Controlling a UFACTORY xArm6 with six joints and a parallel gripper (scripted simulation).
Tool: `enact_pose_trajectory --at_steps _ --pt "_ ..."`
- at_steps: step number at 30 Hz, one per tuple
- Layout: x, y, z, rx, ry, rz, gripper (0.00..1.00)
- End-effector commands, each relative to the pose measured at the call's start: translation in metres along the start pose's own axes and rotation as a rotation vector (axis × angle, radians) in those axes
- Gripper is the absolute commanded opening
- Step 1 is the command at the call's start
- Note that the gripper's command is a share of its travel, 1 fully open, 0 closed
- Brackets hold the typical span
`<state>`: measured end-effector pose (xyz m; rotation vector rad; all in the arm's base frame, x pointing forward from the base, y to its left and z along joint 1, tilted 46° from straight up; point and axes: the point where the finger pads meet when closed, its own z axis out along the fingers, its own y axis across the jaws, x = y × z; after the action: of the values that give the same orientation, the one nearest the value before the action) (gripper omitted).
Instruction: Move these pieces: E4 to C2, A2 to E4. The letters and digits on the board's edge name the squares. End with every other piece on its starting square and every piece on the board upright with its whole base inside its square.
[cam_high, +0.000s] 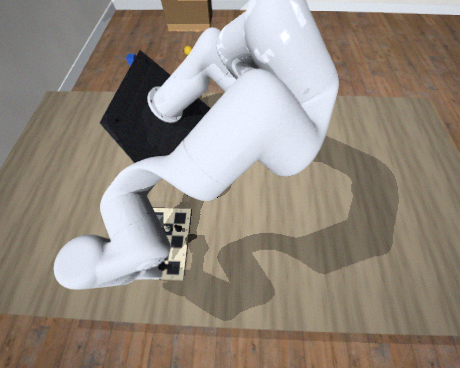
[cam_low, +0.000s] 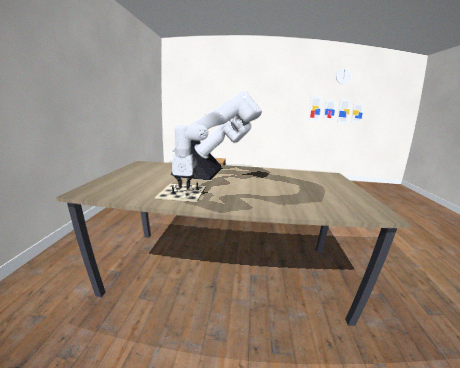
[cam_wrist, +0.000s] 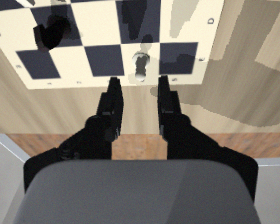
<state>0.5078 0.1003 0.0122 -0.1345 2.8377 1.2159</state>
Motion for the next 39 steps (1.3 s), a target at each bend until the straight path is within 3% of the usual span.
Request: enact_pose_trajectory --at_steps 1,10,15,16,39 --pt "-0.001 0.0 -0.021 0.0 -0.003 -0.001 0.34" --pt "-0.001 0.0 -0.047 0.0 -0.003 -0.001 0.34" --pt "-0.001 0.0 -0.051 0.0 -0.003 -0.001 0.34" --pt "-0.001 0.0 -0.051 0.0 -0.003 -0.001 1.0" --pt "-0.001 0.0 -0.051 0.0 -0.003 -0.001 1.0"
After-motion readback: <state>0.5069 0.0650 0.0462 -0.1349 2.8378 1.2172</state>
